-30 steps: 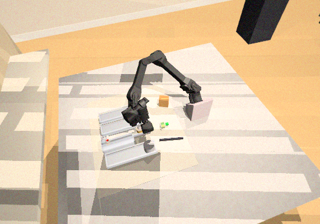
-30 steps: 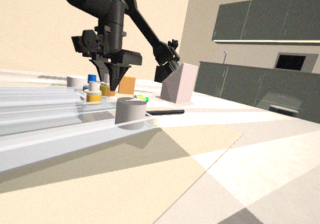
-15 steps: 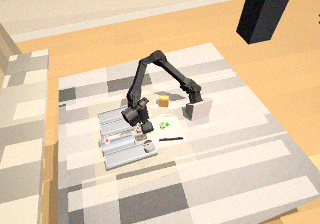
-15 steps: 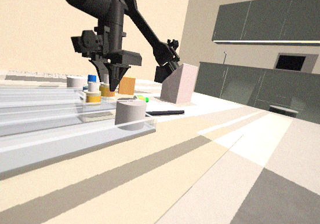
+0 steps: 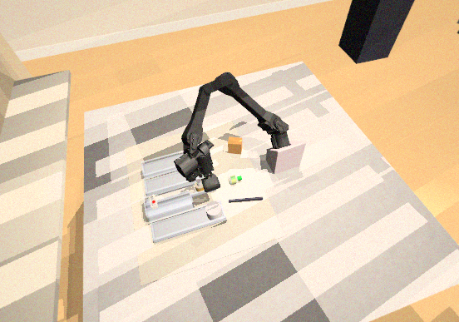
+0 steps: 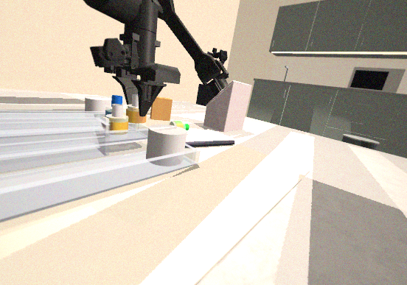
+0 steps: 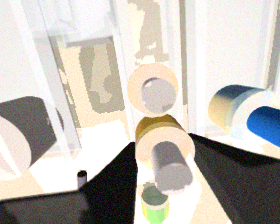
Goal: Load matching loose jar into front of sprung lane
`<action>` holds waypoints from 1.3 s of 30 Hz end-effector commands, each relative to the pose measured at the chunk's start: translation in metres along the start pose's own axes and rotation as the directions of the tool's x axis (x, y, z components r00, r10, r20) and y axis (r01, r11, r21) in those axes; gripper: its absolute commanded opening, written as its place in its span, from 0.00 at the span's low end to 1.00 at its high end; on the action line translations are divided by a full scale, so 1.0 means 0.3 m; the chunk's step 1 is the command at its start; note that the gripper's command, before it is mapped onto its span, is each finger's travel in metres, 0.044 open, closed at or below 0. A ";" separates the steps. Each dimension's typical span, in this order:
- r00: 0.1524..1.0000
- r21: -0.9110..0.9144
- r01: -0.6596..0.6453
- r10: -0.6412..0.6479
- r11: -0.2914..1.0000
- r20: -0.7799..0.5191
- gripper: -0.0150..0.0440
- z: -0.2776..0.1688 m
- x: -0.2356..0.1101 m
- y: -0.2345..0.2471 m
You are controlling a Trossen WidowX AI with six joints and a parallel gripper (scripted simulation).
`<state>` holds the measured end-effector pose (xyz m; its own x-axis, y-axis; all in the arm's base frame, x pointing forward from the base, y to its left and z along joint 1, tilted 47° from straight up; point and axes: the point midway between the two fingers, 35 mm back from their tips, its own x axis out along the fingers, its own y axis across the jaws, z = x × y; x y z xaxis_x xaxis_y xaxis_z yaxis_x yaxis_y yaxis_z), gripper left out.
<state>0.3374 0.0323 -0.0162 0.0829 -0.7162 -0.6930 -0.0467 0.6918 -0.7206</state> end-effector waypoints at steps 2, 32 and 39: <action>1.000 0.017 0.004 -0.005 1.000 0.026 0.25 0.028 -0.009 -0.005; 1.000 0.017 0.004 -0.005 1.000 0.026 0.25 0.041 -0.010 -0.005; 1.000 0.017 0.004 -0.005 1.000 0.026 0.25 0.044 -0.010 -0.005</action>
<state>0.3415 0.0326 -0.0163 0.0825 -0.7164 -0.6928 -0.0465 0.6916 -0.7208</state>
